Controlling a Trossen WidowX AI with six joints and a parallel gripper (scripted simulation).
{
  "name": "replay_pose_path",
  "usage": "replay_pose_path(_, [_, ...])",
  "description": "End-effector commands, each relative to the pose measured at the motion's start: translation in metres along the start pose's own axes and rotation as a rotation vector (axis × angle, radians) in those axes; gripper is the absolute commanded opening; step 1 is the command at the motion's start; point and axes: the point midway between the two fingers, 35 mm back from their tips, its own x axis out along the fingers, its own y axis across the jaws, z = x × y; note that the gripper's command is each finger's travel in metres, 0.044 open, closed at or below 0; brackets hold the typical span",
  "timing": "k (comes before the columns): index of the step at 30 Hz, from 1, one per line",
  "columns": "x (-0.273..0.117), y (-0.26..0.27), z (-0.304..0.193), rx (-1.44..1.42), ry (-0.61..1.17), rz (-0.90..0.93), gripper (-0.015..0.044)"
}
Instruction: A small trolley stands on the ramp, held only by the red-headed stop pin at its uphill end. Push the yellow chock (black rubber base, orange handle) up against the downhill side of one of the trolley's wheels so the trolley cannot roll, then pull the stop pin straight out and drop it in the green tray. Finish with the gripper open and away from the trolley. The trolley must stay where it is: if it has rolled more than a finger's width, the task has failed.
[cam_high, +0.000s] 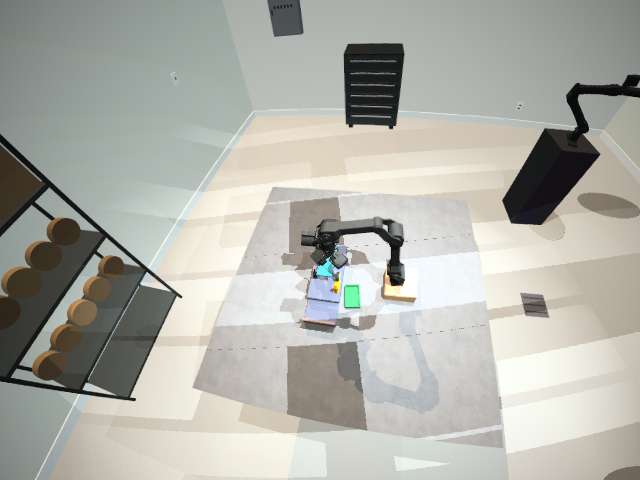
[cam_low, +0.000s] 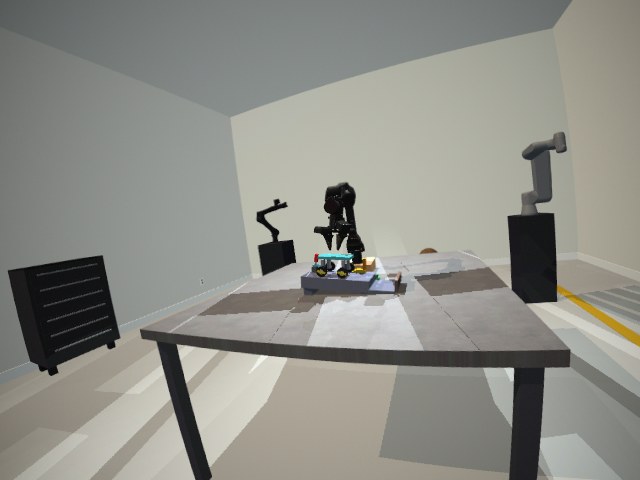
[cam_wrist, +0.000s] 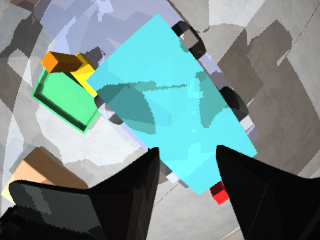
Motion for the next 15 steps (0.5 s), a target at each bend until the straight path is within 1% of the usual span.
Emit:
replay_pose_path(1, [0.000,-0.010,-0.013,-0.135,0.029,-0.006,0.0190])
replay_pose_path(15, [-0.002,-0.039,-0.064,-0.646,0.133,0.028,0.0190])
